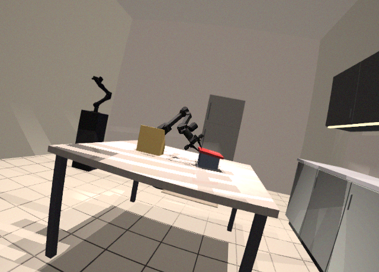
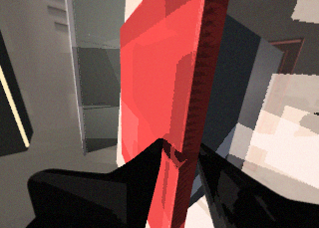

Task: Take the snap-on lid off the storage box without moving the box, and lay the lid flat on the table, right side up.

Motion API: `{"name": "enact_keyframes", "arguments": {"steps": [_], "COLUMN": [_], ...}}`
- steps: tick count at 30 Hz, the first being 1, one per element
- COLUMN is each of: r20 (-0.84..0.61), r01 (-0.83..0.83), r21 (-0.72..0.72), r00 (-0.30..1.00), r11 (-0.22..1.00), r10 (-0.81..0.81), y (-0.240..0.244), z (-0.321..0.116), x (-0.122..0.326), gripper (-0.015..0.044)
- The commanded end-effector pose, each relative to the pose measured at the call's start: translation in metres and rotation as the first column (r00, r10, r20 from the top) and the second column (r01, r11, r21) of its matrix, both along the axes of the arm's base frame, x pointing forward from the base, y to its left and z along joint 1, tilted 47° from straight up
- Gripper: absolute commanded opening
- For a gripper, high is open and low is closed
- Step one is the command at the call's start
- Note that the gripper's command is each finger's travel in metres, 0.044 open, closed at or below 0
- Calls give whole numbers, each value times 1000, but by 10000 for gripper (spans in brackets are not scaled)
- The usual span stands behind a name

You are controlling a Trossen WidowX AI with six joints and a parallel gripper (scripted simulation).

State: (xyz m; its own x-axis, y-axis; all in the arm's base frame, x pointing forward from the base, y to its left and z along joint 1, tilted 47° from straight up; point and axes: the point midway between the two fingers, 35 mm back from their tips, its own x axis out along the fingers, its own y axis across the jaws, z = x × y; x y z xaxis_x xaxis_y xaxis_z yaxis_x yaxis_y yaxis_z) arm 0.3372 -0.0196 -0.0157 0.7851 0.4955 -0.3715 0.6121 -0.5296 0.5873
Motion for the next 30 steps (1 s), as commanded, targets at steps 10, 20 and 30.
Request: {"name": "enact_keyframes", "arguments": {"steps": [10, 20, 30], "r20": [-3, -3, -3], "r01": [1, 1, 1], "r21": [1, 1, 1], "r00": [1000, 1000, 1000], "r11": [1000, 1000, 1000], "r10": [-1, -1, -1], "y": [0, 0, 0], "z": [0, 0, 0], "x": [2, 3, 4], "gripper": [0, 0, 0]}}
